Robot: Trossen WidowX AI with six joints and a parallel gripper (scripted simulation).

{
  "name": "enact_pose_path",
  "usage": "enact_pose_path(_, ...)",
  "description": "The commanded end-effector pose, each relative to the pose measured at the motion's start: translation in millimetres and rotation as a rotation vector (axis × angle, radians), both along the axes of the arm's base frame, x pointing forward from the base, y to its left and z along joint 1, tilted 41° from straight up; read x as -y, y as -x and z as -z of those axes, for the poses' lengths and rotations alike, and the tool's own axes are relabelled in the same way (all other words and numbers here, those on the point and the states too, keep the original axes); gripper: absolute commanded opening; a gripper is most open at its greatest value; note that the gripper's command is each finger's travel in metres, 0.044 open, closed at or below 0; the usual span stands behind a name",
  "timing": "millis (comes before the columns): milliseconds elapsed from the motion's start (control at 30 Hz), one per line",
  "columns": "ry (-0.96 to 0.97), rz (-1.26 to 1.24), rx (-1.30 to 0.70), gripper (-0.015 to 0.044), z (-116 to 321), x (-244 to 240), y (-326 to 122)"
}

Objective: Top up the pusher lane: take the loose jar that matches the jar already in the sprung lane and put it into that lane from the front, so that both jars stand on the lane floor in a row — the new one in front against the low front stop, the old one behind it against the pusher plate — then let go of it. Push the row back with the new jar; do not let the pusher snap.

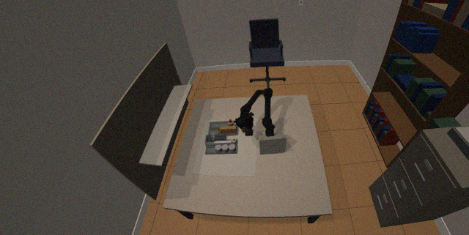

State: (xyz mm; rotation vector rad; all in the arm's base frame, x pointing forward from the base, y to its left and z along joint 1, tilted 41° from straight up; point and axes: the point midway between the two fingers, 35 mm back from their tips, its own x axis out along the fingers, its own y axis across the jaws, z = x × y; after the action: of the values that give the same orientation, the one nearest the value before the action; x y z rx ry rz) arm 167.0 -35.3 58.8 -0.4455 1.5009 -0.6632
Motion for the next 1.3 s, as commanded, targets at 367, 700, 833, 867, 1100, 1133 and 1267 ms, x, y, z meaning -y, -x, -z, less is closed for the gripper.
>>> enact_pose_path(367,-0.011,-0.022,-0.009,0.0000,22.4,12.6,-65.3)
enact_pose_path(700,0.000,-0.036,-0.020,0.0000,43.5,32.1,-104.1)
enact_pose_path(833,0.000,-0.036,-0.021,0.0000,45.4,33.8,-104.8)
enact_pose_path(867,0.000,-0.036,-0.021,0.0000,46.8,35.0,-104.7)
enact_pose_path(1100,0.001,-0.036,-0.021,0.0000,61.9,48.4,-103.5)
enact_pose_path(1133,0.001,-0.036,-0.021,0.0000,62.3,48.7,-103.5)
enact_pose_path(1267,0.001,-0.036,-0.021,0.0000,62.3,48.8,-103.8)
